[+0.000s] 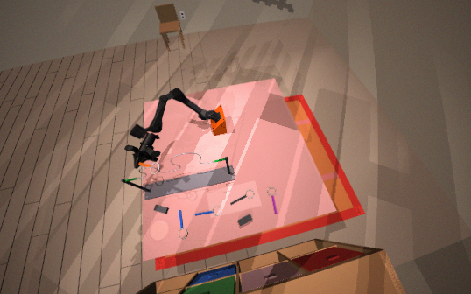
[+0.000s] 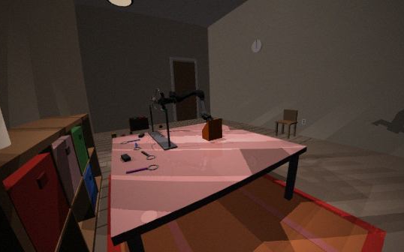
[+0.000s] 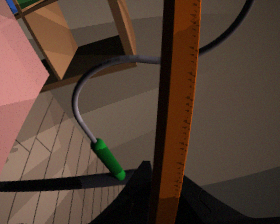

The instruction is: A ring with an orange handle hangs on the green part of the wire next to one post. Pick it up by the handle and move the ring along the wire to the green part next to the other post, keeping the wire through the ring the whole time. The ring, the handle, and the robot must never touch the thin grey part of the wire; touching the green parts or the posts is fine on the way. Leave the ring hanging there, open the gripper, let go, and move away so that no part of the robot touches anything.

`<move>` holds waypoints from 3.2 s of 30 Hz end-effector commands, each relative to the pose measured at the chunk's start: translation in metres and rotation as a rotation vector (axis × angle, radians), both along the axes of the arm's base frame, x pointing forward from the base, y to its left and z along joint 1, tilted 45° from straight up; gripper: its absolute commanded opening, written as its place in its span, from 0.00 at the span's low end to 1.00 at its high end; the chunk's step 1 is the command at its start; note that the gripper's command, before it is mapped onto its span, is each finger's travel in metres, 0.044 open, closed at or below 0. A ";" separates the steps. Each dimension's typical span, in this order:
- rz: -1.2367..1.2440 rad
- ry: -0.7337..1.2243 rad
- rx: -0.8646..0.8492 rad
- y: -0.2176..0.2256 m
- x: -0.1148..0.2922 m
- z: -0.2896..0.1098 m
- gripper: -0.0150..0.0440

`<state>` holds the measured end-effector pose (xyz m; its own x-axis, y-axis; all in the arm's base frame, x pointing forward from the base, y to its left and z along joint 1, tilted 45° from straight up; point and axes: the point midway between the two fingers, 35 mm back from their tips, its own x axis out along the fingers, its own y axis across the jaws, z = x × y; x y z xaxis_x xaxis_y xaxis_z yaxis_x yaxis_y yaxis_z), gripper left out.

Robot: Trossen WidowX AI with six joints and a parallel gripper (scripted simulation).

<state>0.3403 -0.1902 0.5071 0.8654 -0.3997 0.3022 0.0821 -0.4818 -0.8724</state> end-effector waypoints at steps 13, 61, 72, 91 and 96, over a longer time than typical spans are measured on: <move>-0.006 -0.003 -0.338 0.014 0.000 0.018 0.00; 0.006 -0.009 -0.008 -0.045 0.002 -0.040 0.00; 0.014 -0.009 0.265 -0.059 0.004 -0.080 0.00; 0.026 -0.009 0.733 -0.057 0.006 -0.153 0.00; 0.028 -0.010 0.848 -0.051 0.007 -0.170 0.00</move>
